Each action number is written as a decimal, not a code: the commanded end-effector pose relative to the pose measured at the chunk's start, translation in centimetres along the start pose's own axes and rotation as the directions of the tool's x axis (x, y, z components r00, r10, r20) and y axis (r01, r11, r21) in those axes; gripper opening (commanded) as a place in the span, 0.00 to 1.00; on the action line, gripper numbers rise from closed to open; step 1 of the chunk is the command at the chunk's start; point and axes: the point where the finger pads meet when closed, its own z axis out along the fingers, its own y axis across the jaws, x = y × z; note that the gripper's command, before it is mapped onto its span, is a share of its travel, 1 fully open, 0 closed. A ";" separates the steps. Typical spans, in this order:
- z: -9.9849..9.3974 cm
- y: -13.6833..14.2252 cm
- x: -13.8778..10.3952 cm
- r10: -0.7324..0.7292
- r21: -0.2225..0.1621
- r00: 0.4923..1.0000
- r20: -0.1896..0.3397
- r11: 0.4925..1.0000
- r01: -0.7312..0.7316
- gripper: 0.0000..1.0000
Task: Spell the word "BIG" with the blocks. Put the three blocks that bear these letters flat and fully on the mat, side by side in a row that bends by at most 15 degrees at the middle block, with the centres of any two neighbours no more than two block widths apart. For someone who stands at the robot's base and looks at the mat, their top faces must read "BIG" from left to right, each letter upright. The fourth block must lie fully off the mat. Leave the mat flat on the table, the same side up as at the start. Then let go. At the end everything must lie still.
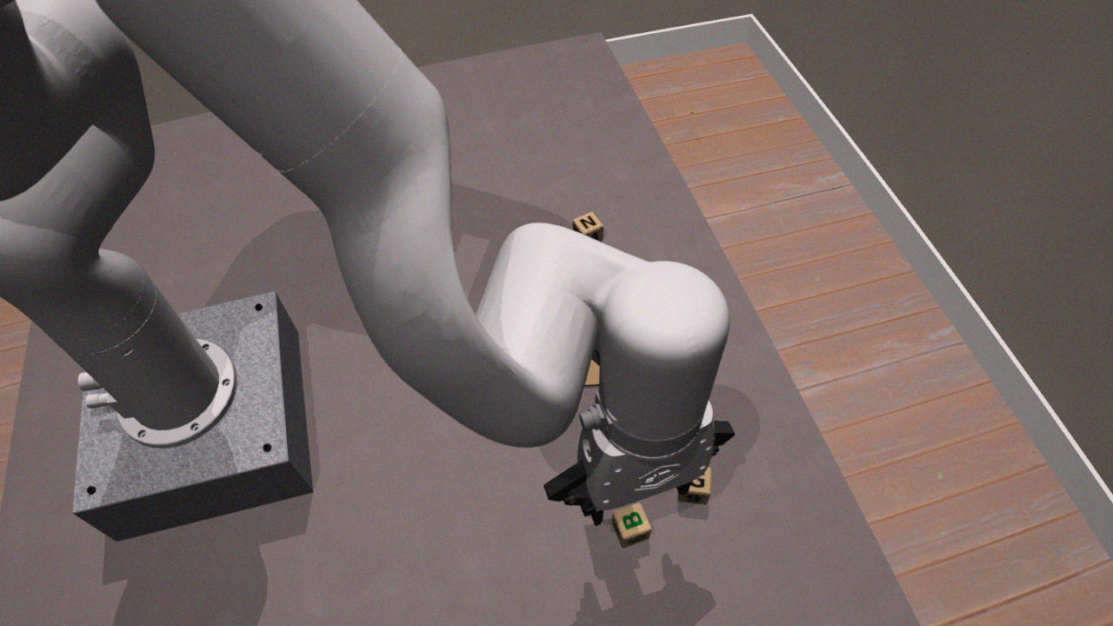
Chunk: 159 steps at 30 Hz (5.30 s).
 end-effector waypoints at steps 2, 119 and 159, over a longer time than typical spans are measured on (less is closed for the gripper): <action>-0.1 0.1 -0.1 -0.002 -0.003 1.000 0.002 1.000 0.002 0.69; 5.0 0.0 -0.2 -0.002 -0.004 1.000 0.002 1.000 0.002 0.69; 5.0 0.0 -0.2 -0.002 -0.004 1.000 0.002 1.000 0.002 0.69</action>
